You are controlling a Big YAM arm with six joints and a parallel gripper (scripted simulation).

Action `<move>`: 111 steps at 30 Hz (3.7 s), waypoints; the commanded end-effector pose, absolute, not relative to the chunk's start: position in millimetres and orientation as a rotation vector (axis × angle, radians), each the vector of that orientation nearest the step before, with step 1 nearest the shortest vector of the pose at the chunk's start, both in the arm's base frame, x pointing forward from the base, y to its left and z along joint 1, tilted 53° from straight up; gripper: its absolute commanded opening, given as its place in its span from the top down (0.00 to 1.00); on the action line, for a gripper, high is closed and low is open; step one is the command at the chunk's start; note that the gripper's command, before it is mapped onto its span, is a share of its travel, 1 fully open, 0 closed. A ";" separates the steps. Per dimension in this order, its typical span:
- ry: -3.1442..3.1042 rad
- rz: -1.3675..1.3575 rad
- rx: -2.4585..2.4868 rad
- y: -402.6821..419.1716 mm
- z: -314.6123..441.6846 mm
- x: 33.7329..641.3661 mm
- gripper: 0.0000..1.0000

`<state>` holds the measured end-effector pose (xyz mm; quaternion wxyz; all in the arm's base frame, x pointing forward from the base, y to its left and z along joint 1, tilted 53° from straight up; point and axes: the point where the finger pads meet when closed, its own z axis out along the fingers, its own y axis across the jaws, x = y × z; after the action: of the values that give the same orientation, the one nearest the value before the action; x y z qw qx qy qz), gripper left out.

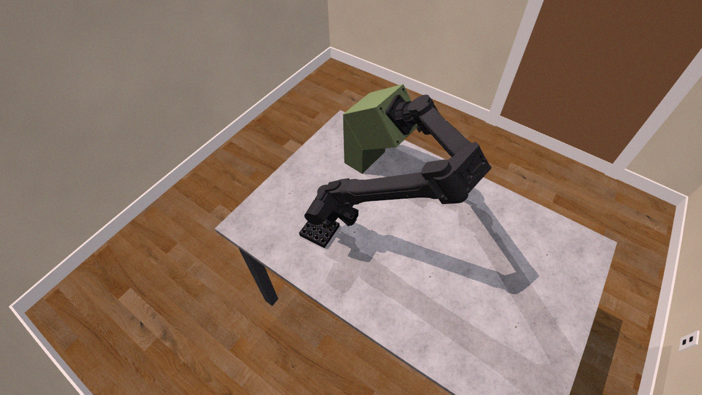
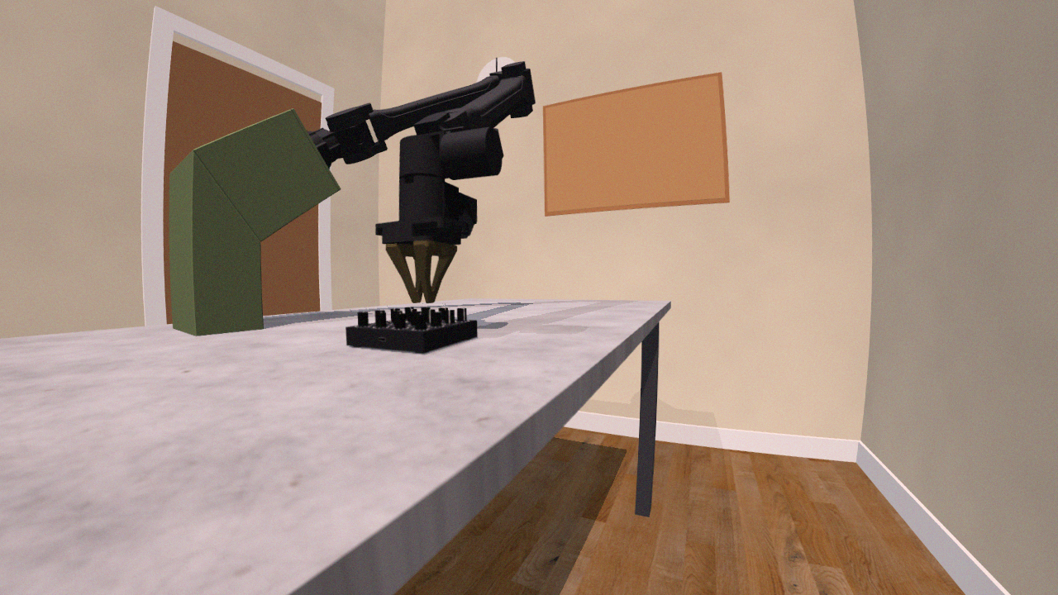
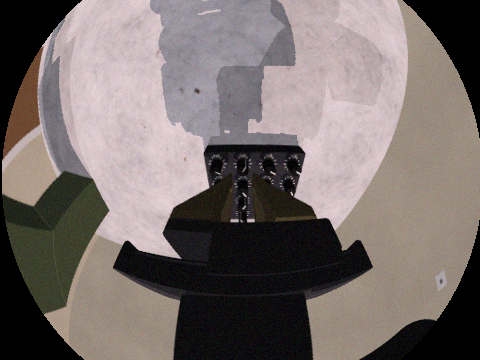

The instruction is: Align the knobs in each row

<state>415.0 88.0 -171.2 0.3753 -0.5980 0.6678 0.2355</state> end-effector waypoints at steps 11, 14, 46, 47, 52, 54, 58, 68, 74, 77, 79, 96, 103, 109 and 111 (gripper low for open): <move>1.693 0.586 -1.536 85.3 -171.8 414.8 0.80; 1.693 0.586 -1.536 85.3 -171.8 414.8 0.80; 1.694 0.600 -1.543 90.9 -175.4 412.1 0.80; 1.694 0.605 -1.545 93.5 -175.7 411.8 0.80; 1.704 0.607 -1.536 95.9 -177.6 414.5 0.80; 1.704 0.607 -1.536 95.9 -177.6 414.5 0.80; 1.702 0.605 -1.537 98.3 -179.5 416.8 0.80; 1.699 0.602 -1.537 102.9 -180.4 418.1 0.80; 1.707 0.600 -1.528 99.3 -181.8 417.9 0.80; 1.707 0.600 -1.528 99.3 -181.8 417.9 0.80; 1.707 0.600 -1.528 99.3 -181.8 417.9 0.80; 1.707 0.600 -1.528 99.3 -181.8 417.9 0.80; 1.707 0.600 -1.528 99.3 -181.8 417.9 0.80; 1.708 0.600 -1.528 99.3 -181.8 417.9 0.91; 1.710 0.604 -1.527 99.4 -182.0 416.9 0.91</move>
<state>416.3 98.5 -180.1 0.3763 -0.6003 0.6655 0.2348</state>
